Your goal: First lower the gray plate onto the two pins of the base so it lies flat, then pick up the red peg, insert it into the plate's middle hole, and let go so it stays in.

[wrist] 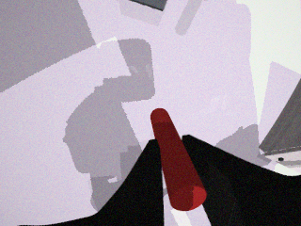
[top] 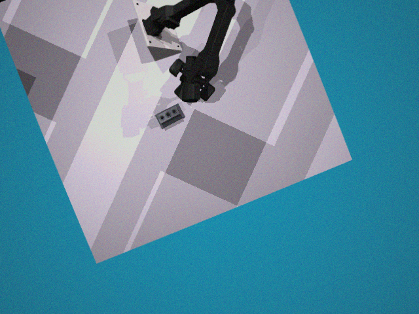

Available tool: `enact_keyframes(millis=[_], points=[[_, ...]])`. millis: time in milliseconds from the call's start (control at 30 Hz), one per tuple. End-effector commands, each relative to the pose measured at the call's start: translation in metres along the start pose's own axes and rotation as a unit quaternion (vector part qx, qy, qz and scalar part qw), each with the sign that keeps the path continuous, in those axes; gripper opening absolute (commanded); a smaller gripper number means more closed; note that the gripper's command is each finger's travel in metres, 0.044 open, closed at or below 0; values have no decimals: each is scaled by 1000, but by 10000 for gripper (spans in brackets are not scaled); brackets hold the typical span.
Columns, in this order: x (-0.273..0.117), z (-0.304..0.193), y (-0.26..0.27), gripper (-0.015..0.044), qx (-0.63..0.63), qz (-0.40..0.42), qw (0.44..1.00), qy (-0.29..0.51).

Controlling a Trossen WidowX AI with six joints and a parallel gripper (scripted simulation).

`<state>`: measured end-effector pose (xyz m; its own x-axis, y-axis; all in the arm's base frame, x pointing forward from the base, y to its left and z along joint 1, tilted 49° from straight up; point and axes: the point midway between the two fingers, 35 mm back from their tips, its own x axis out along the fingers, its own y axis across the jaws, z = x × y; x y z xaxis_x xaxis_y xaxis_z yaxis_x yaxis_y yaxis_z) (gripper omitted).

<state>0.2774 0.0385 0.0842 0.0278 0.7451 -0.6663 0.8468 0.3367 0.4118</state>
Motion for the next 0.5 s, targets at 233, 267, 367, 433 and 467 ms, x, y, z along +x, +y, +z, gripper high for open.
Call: enact_keyframes(millis=[233,267,367,433,467], points=[[-4,34,6,0,-5,1,1000,-4],[-4,37,6,0,-5,1,1000,-4],[-4,46,7,0,-6,2,1000,-4],[-4,52,7,0,-7,2,1000,-5],[-4,55,7,0,-7,2,1000,-5]])
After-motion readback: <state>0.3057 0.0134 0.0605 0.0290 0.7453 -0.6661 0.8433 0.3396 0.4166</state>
